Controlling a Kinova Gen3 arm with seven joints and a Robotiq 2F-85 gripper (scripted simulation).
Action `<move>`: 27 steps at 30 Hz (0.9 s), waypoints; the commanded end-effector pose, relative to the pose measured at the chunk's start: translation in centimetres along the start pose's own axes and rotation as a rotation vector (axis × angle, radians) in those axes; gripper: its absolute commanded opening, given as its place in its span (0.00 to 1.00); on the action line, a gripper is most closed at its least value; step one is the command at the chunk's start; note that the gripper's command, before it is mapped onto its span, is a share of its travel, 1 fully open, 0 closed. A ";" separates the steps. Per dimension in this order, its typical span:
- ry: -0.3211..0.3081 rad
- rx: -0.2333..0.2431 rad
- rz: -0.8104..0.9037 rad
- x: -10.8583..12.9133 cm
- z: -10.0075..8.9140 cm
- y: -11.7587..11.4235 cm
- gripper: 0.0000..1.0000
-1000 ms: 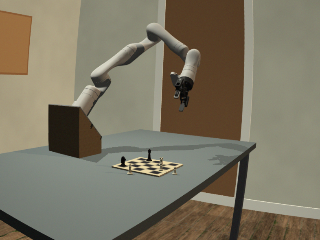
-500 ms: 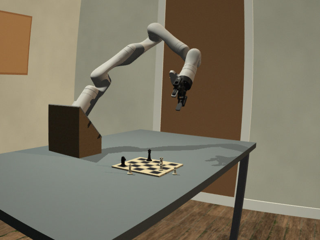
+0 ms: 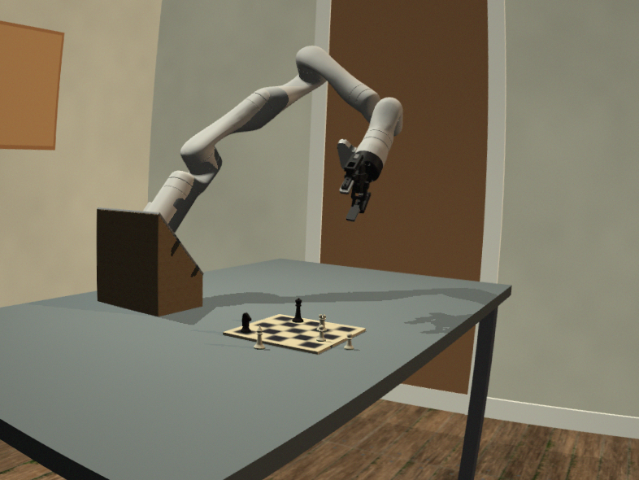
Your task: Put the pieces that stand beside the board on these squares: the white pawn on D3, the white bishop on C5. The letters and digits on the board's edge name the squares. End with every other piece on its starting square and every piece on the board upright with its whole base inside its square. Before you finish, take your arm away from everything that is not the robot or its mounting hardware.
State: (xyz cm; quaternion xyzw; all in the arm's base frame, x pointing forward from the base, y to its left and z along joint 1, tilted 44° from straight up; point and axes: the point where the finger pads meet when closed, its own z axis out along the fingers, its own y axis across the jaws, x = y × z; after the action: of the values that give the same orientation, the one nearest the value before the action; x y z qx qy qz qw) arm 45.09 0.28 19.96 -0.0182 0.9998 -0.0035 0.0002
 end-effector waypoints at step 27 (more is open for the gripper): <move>0.030 0.023 -0.269 -0.7 1.8 4.0 1.00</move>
State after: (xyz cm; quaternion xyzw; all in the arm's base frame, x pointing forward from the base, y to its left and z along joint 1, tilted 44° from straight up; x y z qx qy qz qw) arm 45.60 3.46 18.46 -0.1294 0.9914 -0.0141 -0.0121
